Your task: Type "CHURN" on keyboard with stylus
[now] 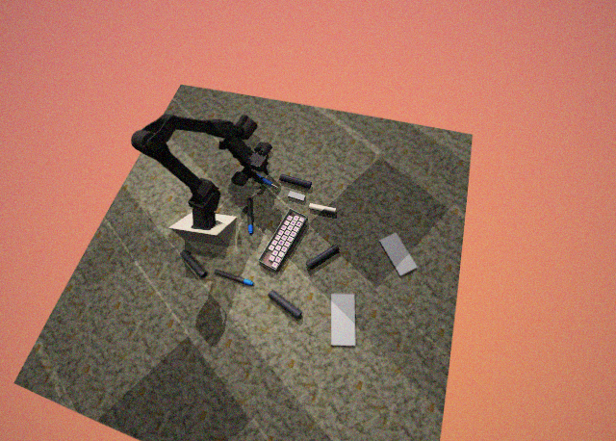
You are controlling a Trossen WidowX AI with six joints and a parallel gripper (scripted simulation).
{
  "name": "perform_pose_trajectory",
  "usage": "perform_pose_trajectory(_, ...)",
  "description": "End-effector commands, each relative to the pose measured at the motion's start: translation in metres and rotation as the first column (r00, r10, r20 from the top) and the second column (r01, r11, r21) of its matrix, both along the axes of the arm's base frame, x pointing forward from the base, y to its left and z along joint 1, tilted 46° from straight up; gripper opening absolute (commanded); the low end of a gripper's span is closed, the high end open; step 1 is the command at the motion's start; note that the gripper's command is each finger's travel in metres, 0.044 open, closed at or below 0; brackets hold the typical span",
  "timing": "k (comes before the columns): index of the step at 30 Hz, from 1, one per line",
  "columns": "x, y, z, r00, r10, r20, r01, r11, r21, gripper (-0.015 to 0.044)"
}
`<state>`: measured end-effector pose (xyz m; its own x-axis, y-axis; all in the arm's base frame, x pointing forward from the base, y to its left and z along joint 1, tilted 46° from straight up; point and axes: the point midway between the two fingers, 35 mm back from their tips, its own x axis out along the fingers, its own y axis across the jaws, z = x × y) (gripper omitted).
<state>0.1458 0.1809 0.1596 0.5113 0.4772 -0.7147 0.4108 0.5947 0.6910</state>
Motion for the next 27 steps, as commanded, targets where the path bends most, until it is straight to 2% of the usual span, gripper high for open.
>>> perform_pose_trajectory(1,0.0003,0.0012,-0.0051,1.000,-0.005,-0.004,0.005,1.000,-0.008,0.0150)
perform_pose_trajectory(27,0.0011,0.0105,-0.0139,1.000,-0.005,-0.004,0.005,1.000,-0.007,0.0150)
